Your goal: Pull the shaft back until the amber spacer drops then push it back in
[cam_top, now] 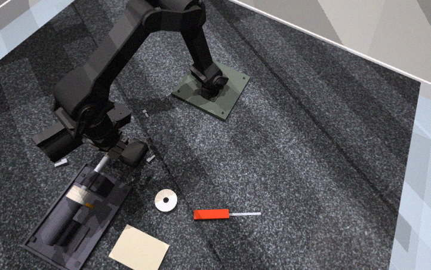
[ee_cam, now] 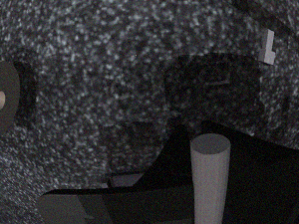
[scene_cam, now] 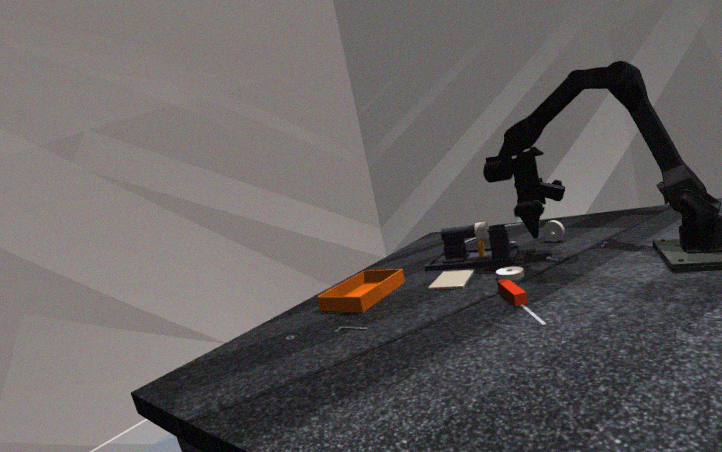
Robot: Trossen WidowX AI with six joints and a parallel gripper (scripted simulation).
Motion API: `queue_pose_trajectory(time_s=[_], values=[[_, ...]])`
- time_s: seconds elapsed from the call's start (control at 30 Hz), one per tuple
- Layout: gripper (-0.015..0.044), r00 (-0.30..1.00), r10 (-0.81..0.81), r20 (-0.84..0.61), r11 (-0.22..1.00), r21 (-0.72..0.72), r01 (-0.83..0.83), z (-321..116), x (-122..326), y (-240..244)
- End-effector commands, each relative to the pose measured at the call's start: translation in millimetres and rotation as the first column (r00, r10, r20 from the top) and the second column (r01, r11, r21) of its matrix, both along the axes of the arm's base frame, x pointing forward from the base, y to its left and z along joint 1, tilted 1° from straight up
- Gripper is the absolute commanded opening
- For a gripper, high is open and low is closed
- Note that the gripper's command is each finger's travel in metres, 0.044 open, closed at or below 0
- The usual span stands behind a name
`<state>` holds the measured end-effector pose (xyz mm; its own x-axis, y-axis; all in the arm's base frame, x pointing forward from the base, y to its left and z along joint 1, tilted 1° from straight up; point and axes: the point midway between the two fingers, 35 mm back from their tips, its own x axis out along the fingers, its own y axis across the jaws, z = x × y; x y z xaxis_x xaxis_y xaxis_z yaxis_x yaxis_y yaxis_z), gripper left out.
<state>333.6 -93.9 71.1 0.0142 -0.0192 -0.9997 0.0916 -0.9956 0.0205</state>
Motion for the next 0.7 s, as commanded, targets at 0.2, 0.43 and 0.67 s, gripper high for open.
queue_pose_trajectory(time_s=[0.2,0.43,0.67], values=[[0.0000,1.000,0.001,0.002,1.000,0.002,-0.001,0.2,4.2,1.6],[0.0000,1.000,0.001,0.002,1.000,0.002,-0.001,0.2,6.2,1.8],[0.0000,1.000,0.001,0.002,1.000,0.002,-0.001,0.3,8.2,2.0]])
